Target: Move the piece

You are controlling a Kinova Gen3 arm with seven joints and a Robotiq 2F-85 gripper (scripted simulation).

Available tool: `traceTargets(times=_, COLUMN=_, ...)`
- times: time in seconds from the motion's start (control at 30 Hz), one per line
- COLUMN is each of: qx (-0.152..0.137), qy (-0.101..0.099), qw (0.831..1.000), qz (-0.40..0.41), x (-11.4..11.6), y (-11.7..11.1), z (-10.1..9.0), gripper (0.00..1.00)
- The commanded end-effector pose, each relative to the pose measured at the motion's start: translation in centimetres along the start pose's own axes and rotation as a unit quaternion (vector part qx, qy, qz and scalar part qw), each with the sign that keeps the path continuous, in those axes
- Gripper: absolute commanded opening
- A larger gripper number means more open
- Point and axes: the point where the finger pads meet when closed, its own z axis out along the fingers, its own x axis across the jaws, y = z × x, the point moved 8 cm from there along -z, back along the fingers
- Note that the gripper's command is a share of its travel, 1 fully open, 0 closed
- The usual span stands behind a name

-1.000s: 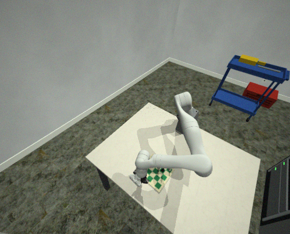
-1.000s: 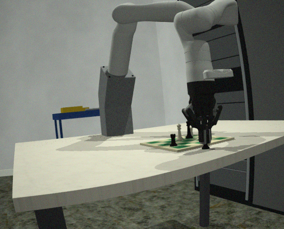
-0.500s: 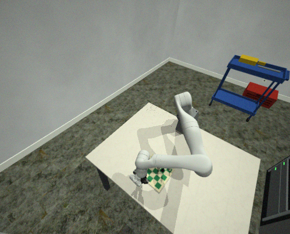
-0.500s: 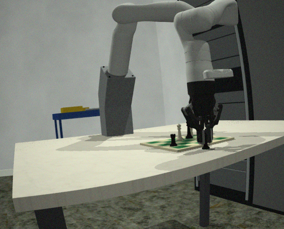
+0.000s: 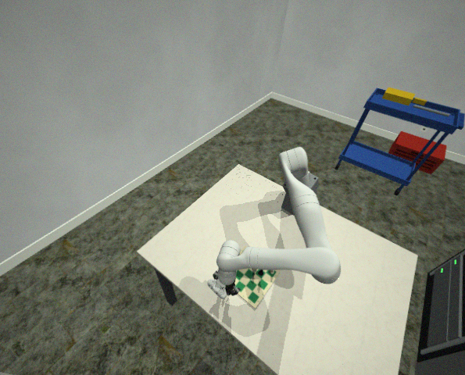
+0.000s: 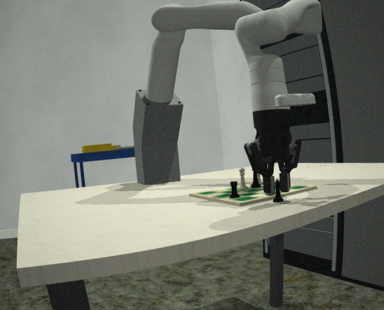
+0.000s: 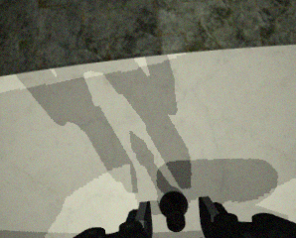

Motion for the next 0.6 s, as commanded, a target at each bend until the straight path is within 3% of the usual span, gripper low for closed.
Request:
traceTargets(times=0.0, qx=0.001, qy=0.0, qw=1.0, qz=0.0, x=0.0, y=-0.1, z=-0.1, gripper=0.37)
traceTargets(times=0.2, qx=0.001, qy=0.0, qw=1.0, qz=0.0, x=0.0, y=-0.1, z=-1.3, gripper=0.37)
traceTargets(times=0.57, qx=0.001, qy=0.0, qw=1.0, qz=0.0, x=0.0, y=-0.1, z=-6.4, gripper=0.37)
